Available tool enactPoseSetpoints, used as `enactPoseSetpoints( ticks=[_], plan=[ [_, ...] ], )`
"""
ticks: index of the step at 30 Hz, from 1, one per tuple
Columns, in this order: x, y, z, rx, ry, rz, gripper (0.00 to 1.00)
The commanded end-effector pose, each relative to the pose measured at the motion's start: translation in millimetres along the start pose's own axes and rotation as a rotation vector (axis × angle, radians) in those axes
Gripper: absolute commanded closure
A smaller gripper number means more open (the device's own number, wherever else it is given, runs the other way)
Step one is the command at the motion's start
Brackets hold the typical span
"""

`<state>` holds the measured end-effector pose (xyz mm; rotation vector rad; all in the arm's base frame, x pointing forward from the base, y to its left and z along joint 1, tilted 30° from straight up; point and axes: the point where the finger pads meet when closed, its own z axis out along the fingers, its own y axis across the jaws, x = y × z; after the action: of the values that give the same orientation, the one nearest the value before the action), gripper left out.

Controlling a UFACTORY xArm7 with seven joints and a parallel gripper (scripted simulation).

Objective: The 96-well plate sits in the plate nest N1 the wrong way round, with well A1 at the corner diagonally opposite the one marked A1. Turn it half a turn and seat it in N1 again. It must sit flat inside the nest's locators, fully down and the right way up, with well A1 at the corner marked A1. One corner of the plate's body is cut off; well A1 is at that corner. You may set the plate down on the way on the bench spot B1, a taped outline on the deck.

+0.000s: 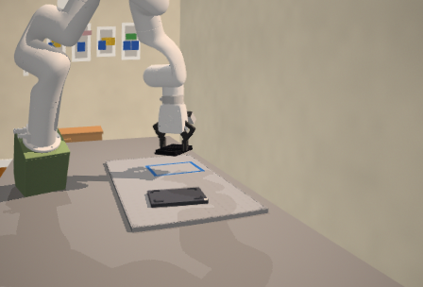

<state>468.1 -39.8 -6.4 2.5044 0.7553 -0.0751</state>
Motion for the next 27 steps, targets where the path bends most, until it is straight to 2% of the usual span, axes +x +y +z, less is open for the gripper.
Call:
enactPoseSetpoints(
  ticks=[1,27],
  plan=[
    [-14,10,-2.1,0.01,0.008,-0.183,1.0],
    [-80,49,-4.0,0.006,0.011,-0.95,1.0]
  ],
)
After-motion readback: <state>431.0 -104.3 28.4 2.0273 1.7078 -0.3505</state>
